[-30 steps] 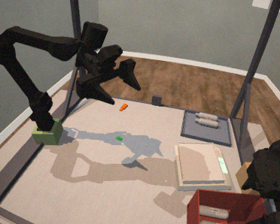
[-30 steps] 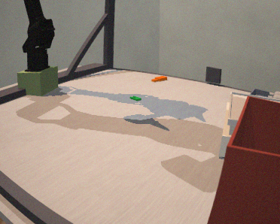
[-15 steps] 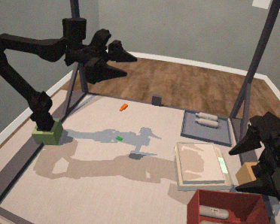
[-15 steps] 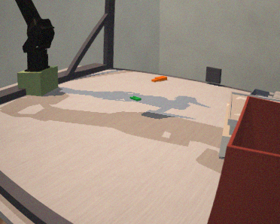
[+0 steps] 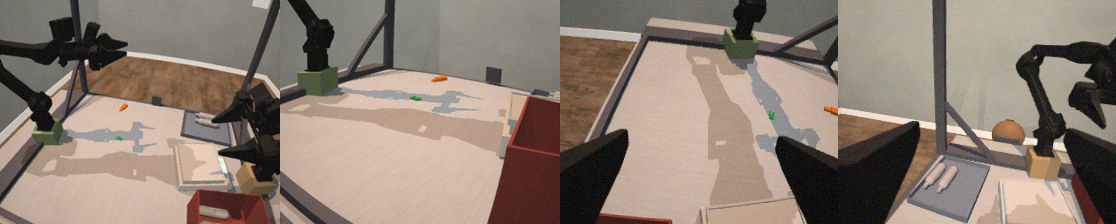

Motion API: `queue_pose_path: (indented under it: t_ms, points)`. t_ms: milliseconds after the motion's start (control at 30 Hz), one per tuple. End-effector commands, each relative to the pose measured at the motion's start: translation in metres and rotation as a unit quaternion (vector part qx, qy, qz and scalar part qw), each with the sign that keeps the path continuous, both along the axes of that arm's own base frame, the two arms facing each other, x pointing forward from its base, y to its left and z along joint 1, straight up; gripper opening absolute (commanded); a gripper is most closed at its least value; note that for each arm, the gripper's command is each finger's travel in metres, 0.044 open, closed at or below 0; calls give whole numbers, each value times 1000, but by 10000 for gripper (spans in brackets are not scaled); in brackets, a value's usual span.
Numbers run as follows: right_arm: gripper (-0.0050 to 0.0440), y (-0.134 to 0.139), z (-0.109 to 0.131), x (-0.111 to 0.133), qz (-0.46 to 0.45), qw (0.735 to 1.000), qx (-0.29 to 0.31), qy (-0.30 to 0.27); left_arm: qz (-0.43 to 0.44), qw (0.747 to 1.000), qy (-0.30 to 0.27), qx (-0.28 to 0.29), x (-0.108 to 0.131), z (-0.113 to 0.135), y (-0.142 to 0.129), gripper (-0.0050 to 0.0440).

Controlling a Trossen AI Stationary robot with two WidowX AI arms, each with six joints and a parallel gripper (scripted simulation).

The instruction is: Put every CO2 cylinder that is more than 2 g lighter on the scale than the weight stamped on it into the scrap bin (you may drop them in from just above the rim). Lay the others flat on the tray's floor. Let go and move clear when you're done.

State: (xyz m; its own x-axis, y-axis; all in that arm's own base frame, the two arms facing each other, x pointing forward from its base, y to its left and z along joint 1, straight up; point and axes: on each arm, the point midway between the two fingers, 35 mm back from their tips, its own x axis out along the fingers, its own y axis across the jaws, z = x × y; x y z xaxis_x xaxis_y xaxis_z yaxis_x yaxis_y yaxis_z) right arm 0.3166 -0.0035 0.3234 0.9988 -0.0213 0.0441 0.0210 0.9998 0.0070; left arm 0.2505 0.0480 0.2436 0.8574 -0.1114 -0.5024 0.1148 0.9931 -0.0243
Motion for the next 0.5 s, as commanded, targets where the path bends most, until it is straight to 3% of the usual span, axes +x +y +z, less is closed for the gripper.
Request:
queue_pose_path:
  t_ms: [0, 467]
  points:
    - [440, 4, 1, -3, 12, 1000, -5, -7, 27, 998, -49, -1, 12, 10, -9, 440]
    - [440, 5, 1, -3, 13, 1000, -5, -7, 51, 982, -182, 0, 52, 43, -36, 440]
